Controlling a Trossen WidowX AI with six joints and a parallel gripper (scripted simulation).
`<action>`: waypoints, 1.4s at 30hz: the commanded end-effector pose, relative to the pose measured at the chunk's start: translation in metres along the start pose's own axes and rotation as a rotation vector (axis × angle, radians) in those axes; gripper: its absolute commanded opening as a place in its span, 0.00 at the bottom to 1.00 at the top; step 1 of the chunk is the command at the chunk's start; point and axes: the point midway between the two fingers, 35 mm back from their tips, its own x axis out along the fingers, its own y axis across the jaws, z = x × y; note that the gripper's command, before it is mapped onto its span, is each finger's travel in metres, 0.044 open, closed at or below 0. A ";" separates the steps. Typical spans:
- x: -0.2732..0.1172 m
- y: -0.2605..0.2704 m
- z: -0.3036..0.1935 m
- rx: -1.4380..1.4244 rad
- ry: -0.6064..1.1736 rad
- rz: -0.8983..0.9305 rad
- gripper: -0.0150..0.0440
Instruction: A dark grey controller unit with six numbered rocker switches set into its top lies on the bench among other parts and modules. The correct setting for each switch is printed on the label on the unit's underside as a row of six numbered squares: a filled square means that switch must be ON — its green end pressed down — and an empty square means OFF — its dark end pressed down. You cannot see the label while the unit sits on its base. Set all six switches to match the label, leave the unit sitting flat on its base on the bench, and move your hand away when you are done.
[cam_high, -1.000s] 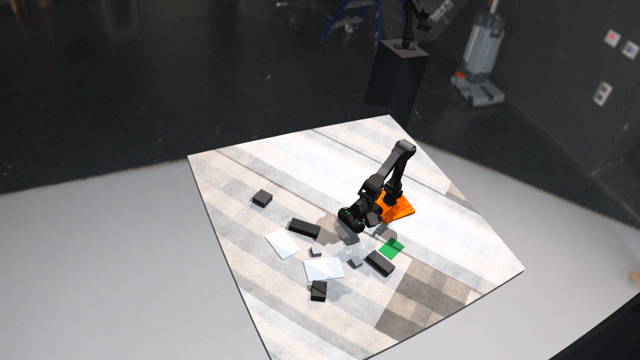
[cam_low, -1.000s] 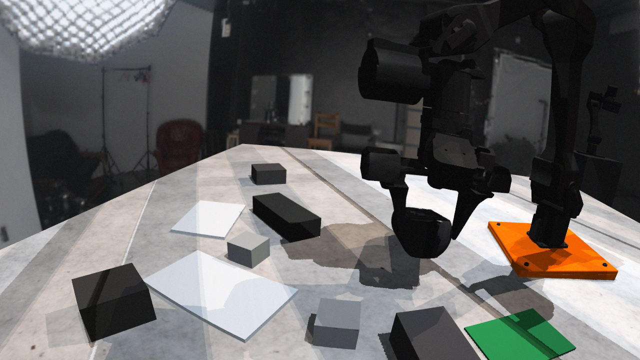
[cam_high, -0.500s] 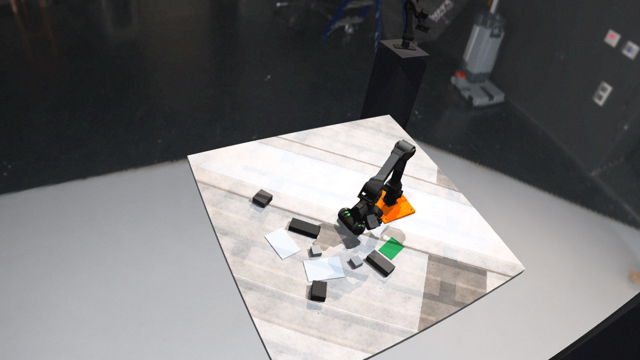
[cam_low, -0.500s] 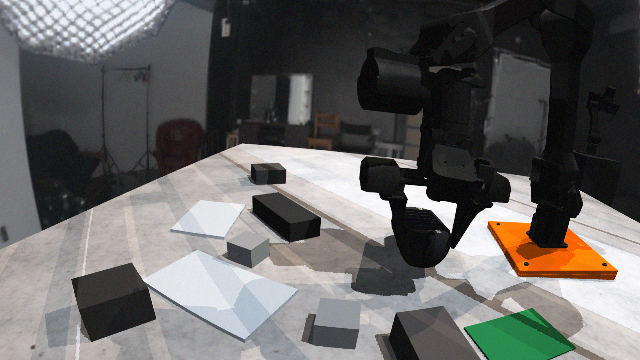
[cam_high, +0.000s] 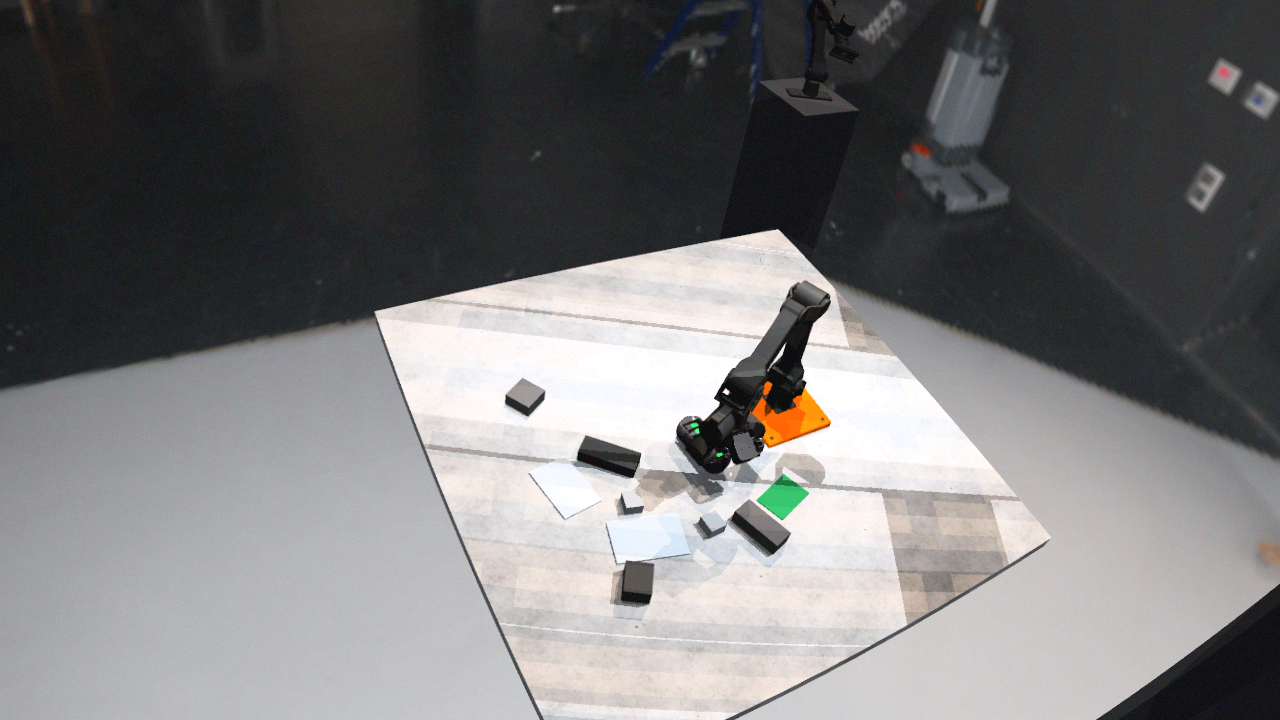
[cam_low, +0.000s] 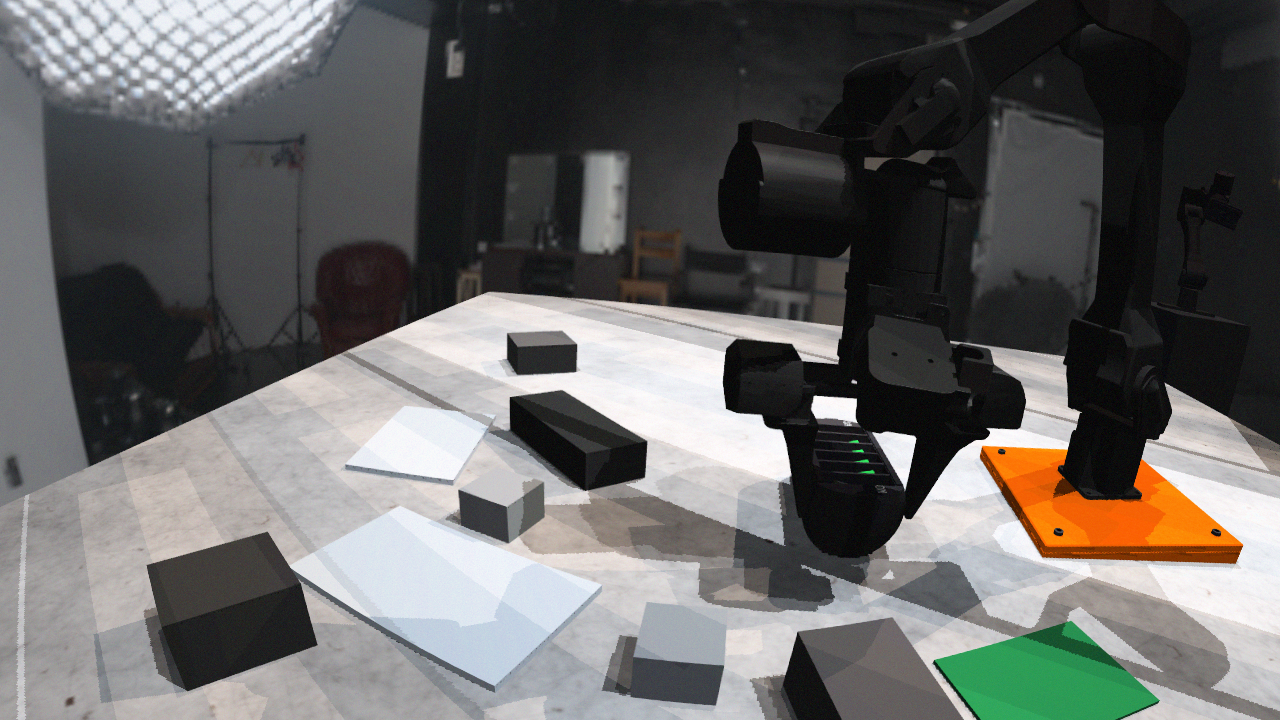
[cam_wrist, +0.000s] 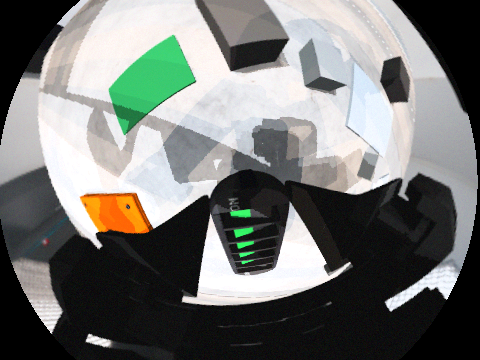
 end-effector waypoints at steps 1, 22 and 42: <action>0.003 0.001 -0.003 0.011 0.013 0.006 0.83; 0.001 0.000 -0.003 0.001 0.003 0.002 1.00; -0.038 0.001 -0.061 0.000 0.009 0.002 1.00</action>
